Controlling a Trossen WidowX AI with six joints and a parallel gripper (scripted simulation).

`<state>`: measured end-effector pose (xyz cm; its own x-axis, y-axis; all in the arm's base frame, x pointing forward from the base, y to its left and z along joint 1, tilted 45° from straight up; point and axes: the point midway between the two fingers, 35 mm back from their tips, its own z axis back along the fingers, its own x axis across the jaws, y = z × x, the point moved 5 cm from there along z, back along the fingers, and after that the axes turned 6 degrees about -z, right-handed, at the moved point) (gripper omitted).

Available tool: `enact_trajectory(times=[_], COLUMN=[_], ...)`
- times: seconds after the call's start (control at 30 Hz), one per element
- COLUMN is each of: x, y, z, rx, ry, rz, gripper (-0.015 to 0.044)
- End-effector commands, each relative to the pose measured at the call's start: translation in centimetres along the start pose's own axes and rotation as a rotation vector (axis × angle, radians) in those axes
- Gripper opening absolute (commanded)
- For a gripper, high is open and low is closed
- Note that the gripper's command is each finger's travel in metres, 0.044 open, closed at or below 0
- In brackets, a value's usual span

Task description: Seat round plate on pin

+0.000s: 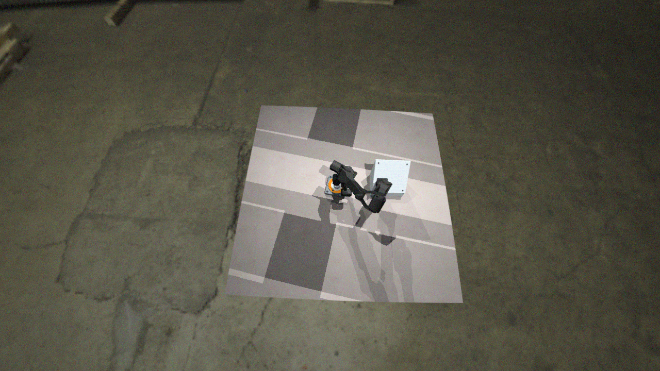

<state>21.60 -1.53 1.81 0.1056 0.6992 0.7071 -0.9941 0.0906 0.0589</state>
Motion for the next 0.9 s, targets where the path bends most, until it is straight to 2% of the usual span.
enact_trajectory(times=[0.0, 0.87], x=[-0.6, -3.7], y=[0.0, -1.0], z=[-0.1, 0.3], rx=[0.004, 0.003], ry=[0.003, 0.004], rz=[-0.001, 0.000], gripper=[0.0000, 0.0000])
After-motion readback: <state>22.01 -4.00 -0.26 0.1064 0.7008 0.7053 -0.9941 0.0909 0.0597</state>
